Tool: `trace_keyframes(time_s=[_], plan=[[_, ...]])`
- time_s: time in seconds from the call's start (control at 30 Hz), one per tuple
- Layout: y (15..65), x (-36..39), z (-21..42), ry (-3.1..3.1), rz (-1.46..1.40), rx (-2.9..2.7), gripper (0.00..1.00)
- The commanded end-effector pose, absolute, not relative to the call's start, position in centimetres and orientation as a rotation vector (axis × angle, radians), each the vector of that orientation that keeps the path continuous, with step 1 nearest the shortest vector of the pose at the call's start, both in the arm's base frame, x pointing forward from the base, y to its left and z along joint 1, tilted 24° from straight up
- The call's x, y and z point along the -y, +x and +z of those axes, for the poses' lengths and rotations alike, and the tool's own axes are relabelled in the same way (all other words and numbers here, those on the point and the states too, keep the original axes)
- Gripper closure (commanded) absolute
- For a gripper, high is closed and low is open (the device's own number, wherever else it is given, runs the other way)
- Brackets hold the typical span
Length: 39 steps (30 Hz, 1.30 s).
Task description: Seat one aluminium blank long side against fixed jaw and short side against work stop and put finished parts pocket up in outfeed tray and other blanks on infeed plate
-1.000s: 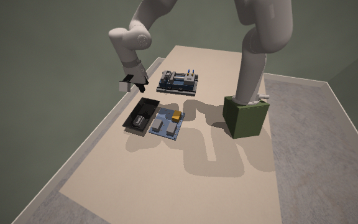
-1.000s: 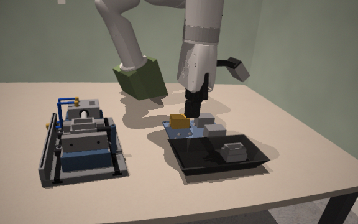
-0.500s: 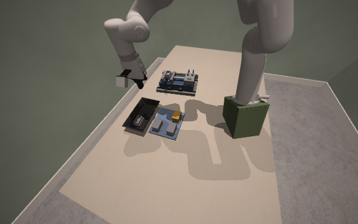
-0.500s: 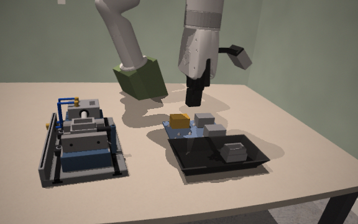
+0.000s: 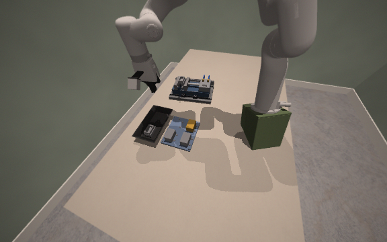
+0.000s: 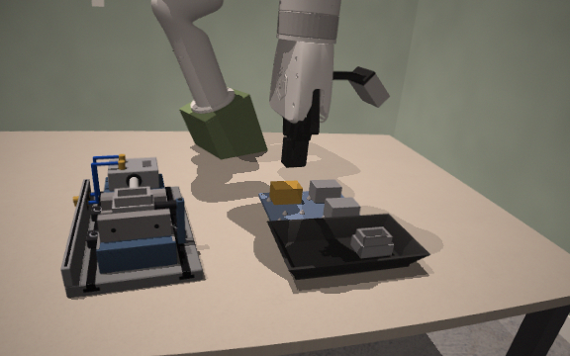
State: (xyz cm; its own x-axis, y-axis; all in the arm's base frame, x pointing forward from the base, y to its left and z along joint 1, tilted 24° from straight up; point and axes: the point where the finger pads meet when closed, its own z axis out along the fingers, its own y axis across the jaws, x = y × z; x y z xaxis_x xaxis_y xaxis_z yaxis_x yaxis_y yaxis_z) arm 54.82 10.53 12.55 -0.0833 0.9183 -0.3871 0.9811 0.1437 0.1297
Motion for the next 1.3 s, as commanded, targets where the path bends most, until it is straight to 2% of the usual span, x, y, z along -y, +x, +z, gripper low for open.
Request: trace_keyframes(time_s=[0.0, 0.63, 1.27], plan=[[55.3, -6.8, 14.3, 1.827, -0.219, -2.059, 1.00], [54.6, 2.7, 17.8, 1.834, -0.213, -2.066, 1.00], [51.3, 14.0, 21.9, 1.826, -0.214, -2.058, 1.00]])
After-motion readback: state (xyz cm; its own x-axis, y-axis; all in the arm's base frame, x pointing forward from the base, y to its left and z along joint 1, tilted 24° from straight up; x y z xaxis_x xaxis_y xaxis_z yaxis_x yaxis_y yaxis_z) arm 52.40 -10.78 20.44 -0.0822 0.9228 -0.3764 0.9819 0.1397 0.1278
